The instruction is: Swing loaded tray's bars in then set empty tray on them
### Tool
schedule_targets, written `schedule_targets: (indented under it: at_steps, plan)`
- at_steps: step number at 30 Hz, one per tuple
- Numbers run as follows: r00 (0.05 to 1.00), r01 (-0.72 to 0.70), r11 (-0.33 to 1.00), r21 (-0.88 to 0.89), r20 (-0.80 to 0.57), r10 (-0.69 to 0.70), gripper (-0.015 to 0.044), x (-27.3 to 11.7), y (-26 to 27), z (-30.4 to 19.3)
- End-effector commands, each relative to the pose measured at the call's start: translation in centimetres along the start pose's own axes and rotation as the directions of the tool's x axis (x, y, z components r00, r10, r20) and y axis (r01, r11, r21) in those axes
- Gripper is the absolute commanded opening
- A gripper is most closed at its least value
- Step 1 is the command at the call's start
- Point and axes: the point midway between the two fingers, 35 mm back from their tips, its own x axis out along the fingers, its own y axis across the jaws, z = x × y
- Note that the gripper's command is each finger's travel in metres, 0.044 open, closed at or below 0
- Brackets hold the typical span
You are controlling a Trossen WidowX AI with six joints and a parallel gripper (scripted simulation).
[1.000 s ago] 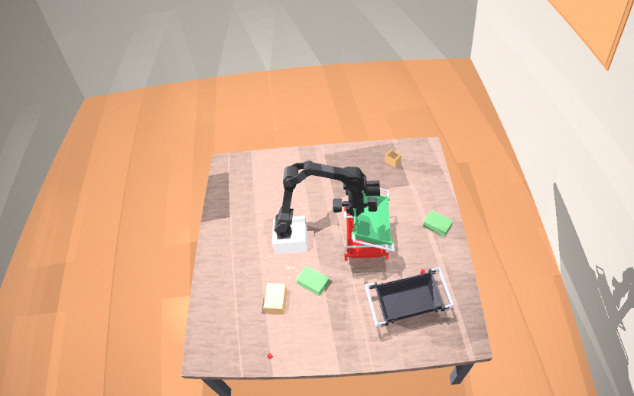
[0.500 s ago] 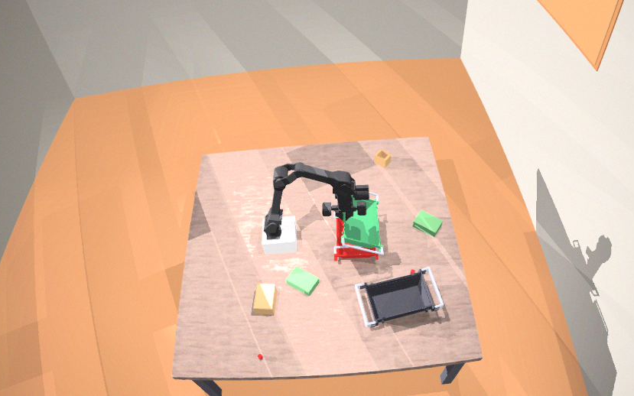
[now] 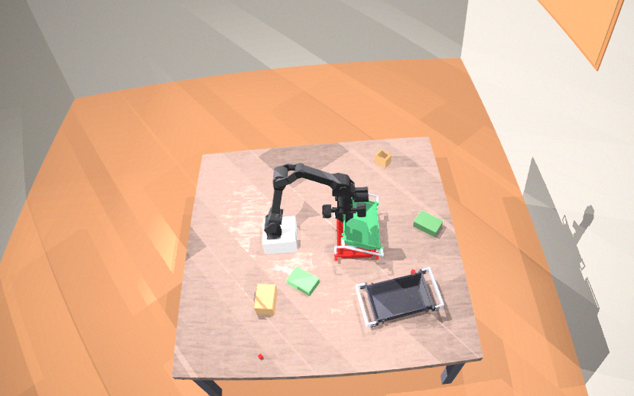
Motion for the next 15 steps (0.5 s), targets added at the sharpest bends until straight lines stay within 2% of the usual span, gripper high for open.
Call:
schedule_targets:
  at_steps: [1, 15]
  plan:
    - [1.000, 0.011, 1.000, 0.004, 0.000, -0.011, 0.0000, 0.0, 0.2, 0.0]
    - [1.000, 0.010, 1.000, 0.004, 0.000, -0.010, 0.0000, 1.1, 1.1, 0.0]
